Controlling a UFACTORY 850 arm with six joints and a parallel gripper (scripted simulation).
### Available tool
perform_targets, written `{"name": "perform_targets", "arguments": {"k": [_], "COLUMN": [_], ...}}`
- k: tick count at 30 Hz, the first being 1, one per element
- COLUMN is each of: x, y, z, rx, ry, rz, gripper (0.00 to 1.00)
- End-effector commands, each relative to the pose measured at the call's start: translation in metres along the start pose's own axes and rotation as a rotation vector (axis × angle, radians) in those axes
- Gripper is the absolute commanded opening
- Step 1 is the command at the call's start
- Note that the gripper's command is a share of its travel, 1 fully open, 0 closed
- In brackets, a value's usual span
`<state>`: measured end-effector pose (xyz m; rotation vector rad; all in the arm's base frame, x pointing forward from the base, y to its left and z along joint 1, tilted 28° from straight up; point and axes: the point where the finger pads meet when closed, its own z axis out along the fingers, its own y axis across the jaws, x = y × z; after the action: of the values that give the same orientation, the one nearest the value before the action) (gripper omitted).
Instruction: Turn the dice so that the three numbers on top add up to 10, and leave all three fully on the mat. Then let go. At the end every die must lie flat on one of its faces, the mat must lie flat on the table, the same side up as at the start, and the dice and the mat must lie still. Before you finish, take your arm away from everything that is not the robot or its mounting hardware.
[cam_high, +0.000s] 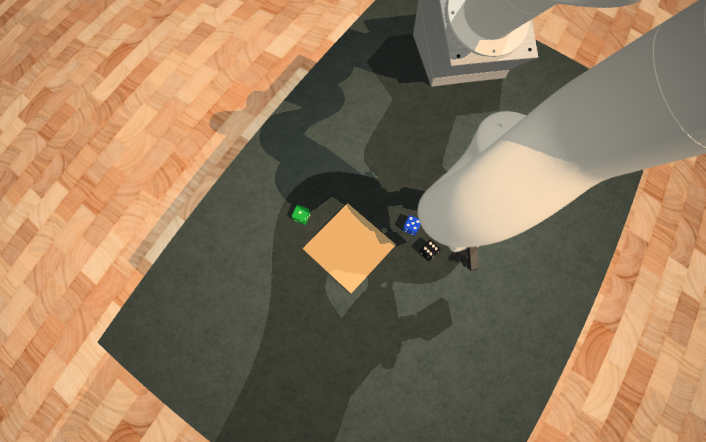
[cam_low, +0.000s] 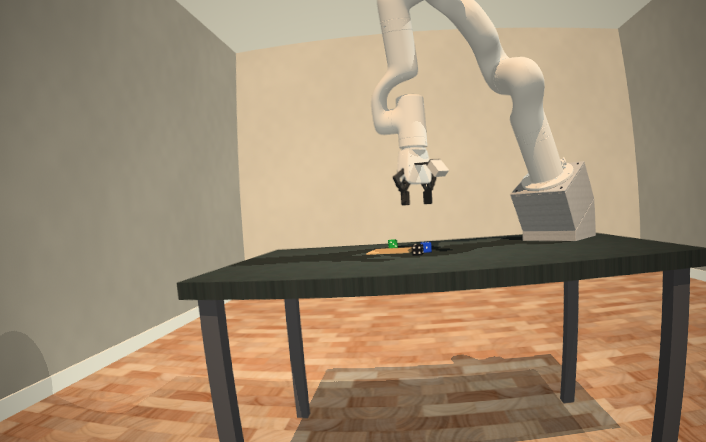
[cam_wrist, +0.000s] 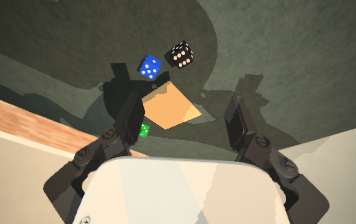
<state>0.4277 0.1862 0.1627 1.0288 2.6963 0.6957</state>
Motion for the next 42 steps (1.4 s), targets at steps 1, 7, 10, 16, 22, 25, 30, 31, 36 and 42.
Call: {"name": "perform_targets", "arguments": {"k": [1, 7, 10, 16, 22, 25, 30, 31, 36, 42], "x": [-0.062, -0.131, -0.166, -0.198, -0.259, -0.267, -0.271, -0.271, -0.271, -0.271], "y": [-0.004, -0.026, -0.043, -0.063, -0.116, -0.125, -0.130, -0.130, -0.130, -0.130], "z": [0.007, 0.011, 0.011, 0.010, 0.005, 0.004, 0.003, 0.003, 0.003, 0.003], "rx": [-0.005, -0.008, -0.007, -0.005, 0.005, 0.007, 0.008, 0.008, 0.008, 0.008], "ry": [-0.003, -0.005, -0.005, -0.003, 0.002, 0.003, 0.004, 0.004, 0.004, 0.004], "rz": [0.114, 0.245, 0.314, 0.378, 0.516, 0.536, 0.546, 0.546, 0.546, 0.546], "gripper": [1.00, 1.00, 1.00, 1.00, 1.00, 1.00, 1.00, 1.00, 1.00, 1.00]}}
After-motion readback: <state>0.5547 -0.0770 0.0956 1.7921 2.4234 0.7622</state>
